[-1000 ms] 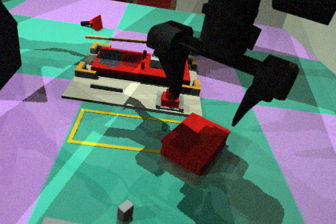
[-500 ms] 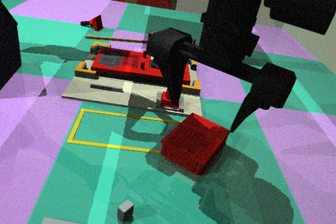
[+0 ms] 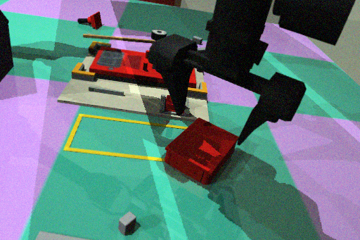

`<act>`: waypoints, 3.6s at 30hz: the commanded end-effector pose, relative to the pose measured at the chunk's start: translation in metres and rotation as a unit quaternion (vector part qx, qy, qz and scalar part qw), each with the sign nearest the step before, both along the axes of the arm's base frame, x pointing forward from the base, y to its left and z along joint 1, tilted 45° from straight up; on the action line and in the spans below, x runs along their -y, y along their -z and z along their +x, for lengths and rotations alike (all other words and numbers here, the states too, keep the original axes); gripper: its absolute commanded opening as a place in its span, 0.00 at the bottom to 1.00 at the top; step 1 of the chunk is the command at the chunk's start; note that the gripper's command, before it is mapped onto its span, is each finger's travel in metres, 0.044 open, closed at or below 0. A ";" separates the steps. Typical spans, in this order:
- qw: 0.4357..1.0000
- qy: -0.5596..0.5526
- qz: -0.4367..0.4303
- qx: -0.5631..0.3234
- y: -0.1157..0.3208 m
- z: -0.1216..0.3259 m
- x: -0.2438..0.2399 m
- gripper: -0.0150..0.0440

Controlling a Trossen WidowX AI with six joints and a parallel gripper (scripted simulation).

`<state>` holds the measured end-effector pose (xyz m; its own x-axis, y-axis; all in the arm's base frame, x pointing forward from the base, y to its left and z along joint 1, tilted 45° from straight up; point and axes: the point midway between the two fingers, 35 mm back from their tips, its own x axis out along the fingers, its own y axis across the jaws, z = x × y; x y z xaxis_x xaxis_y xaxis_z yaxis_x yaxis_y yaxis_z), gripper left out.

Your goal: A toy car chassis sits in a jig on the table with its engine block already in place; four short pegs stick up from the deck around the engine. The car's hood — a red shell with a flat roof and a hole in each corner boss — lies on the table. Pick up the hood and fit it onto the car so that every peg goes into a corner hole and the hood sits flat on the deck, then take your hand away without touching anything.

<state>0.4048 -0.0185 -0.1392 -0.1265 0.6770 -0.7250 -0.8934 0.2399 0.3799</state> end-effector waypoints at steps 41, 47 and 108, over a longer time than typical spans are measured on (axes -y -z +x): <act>1.000 0.002 0.003 -0.002 0.019 -0.003 -0.020 1.00; 1.000 0.002 0.004 -0.002 0.021 -0.004 -0.023 1.00; 1.000 0.000 0.000 -0.001 -0.006 0.001 0.005 0.25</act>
<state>0.4032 -0.0159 -0.1398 -0.1333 0.6825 -0.7186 -0.8885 0.2390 0.3917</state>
